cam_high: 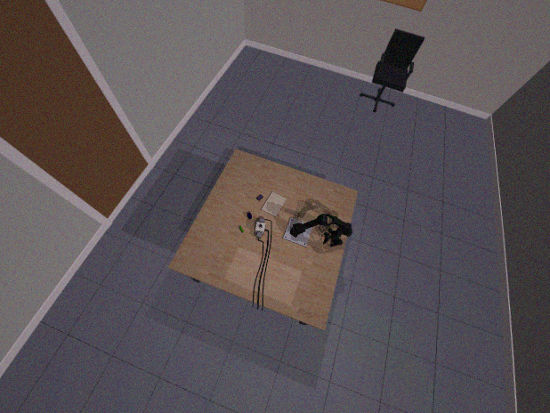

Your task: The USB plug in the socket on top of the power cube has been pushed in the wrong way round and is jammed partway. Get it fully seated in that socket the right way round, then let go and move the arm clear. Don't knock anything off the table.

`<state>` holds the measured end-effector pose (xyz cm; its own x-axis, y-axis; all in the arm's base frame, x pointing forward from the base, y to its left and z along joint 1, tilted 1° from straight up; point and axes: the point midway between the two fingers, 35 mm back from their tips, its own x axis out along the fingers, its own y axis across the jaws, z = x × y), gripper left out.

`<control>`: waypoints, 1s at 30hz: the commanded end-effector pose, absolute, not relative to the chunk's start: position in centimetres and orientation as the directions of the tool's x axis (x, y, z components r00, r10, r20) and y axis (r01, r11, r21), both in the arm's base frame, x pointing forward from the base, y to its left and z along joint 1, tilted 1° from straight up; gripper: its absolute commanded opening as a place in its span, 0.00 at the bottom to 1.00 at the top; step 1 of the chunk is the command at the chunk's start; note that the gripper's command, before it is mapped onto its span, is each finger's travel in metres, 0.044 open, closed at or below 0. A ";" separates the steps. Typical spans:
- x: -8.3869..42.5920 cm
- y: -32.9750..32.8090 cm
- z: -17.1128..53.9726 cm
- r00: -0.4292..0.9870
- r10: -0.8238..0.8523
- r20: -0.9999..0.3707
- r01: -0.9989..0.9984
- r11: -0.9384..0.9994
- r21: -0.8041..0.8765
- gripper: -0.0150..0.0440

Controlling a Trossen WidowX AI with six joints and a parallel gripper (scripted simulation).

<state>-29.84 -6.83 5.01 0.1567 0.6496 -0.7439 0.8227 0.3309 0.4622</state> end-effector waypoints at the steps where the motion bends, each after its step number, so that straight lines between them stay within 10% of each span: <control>1: -29.8 -7.1 5.0 0.151 0.650 -0.745 0.825 0.332 0.457 0.98; 15: -21.3 -21.8 7.9 -0.211 0.515 -0.831 0.799 0.581 0.158 1.00; 30: -0.9 -30.0 9.8 -0.405 0.170 -0.899 0.736 0.644 -0.210 1.00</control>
